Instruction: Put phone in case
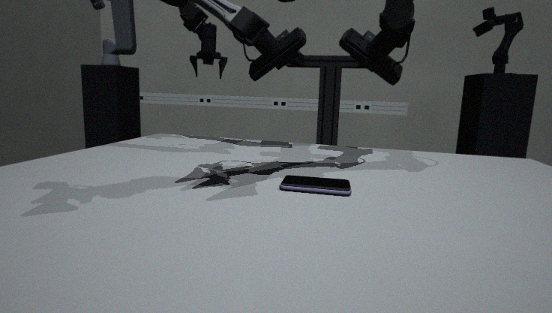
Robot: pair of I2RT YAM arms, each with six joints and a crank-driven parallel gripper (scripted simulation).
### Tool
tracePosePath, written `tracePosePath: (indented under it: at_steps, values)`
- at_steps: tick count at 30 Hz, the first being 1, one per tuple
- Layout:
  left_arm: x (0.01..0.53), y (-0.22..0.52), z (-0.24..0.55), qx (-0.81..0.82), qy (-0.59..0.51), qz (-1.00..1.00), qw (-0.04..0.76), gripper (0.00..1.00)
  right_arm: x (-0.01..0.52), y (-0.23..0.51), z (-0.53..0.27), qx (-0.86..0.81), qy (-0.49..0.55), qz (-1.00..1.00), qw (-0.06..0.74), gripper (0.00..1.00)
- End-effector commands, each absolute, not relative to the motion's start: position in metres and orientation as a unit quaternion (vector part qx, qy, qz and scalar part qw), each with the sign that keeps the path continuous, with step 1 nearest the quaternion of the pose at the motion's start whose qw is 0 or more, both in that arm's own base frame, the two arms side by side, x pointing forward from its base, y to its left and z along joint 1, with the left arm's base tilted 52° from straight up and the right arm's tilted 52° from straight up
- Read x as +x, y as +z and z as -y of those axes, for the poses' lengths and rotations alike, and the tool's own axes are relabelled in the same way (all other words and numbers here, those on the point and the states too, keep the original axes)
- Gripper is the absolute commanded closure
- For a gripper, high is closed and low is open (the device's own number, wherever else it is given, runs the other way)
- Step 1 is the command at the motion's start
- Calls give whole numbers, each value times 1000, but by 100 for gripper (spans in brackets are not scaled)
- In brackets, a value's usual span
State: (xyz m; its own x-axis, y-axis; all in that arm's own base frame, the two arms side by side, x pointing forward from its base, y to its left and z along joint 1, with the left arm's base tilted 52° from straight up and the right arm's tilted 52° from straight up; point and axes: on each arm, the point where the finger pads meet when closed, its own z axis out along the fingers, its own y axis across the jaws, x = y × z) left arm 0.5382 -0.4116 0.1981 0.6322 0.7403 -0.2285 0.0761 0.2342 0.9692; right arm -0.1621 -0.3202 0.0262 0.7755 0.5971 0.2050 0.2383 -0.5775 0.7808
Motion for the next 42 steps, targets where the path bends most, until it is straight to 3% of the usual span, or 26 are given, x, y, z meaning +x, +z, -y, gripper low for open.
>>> tracePosePath:
  at_steps: [1, 18, 26, 34, 42]
  values:
    - [534, 207, 417, 568, 234, -351, 706, 0, -168, 30, 320, 858, 221, -244, 395, 0]
    - [534, 207, 417, 568, 234, -351, 706, 0, -168, 30, 320, 858, 221, -244, 395, 0]
    - [532, 223, 395, 496, 235, -381, 744, 98, -141, 29, 331, 836, 191, -338, 386, 0]
    - [526, 214, 358, 390, 222, -437, 779, 100, -82, 31, 344, 775, 164, -485, 371, 0]
    - [513, 158, 300, 244, 197, -531, 788, 100, 25, 39, 340, 624, 137, -686, 349, 0]
